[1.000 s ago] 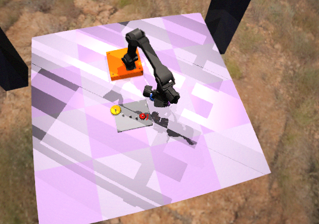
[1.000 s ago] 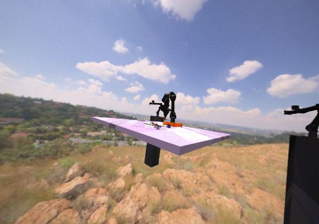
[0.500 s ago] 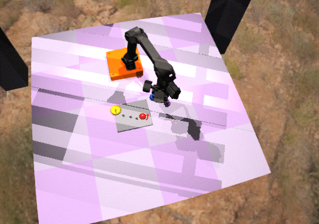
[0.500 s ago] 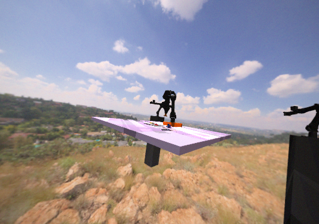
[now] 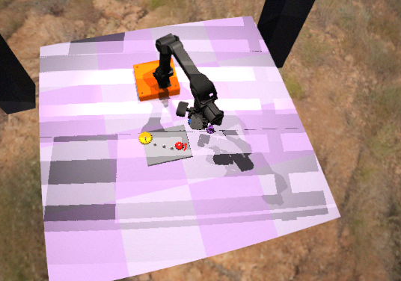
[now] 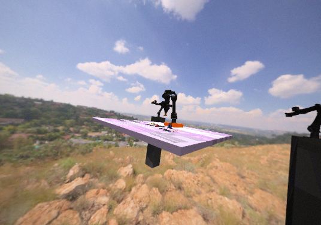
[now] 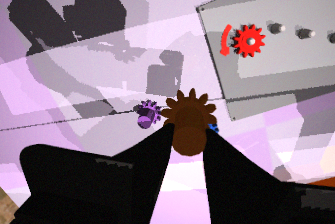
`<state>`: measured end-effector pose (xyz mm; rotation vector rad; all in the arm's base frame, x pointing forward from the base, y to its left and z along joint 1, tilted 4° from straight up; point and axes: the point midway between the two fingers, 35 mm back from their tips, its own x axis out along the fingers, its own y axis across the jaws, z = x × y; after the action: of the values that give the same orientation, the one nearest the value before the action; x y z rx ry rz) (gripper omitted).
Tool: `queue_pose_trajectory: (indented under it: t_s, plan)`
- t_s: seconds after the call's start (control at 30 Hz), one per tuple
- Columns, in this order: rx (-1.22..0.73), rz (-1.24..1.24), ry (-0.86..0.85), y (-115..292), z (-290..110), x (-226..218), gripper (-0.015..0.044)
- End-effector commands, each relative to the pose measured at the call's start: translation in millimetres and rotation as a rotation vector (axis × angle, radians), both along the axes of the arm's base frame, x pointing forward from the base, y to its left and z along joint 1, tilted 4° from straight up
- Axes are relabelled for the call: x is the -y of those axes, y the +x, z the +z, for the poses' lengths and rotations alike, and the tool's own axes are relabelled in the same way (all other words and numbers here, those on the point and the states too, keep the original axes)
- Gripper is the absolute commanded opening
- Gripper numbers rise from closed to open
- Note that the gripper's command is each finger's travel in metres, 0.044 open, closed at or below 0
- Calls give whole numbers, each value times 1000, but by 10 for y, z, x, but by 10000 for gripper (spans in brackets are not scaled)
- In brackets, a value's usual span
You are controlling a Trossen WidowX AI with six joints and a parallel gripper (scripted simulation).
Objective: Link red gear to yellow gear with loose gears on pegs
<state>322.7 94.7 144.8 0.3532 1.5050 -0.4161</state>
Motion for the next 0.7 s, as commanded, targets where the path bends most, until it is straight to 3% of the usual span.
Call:
queue_pose_trajectory:
  t_s: [0.0, 0.67]
  plan:
    - [-7, 2, -4, 27, -70, 94, 0]
    - [-5, 2, -9, 186, -334, 580, 0]
